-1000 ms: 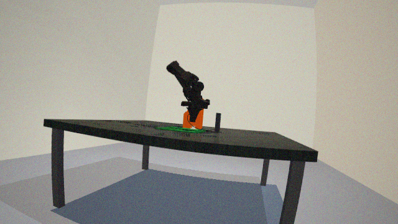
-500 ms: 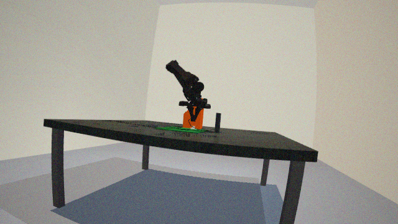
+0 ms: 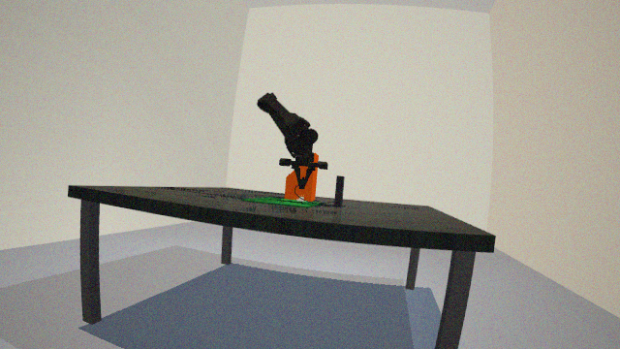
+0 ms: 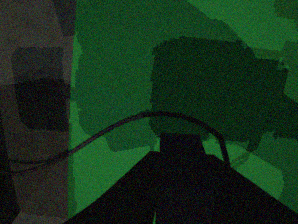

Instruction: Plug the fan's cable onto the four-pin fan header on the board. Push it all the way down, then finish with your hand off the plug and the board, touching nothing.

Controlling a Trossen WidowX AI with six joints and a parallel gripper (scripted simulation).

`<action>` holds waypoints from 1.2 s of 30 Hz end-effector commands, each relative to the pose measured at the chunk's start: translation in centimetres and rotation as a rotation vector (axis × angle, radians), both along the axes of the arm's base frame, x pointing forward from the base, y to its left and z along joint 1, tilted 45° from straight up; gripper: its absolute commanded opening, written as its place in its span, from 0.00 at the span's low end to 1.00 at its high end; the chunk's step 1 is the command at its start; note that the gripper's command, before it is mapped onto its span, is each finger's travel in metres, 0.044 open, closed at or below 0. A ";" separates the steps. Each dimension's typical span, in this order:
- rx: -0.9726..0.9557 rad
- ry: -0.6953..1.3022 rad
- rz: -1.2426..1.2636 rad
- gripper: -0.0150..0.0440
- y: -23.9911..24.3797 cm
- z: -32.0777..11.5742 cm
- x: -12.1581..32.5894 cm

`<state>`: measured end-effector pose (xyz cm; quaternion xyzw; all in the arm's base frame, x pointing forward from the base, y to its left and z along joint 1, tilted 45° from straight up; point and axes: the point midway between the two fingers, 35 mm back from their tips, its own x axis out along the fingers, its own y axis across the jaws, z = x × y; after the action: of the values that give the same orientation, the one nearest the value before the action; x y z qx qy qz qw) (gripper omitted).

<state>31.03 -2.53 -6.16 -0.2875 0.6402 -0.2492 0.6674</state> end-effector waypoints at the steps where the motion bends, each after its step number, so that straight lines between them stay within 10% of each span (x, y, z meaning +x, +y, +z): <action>1: 0.010 -0.101 -0.110 0.25 -0.2 -0.1 -1.2; 36: 0.059 -0.769 -0.792 0.25 -1.4 0.1 -7.6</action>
<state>23.69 -3.92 -5.97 0.0995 0.4191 -0.5464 0.7183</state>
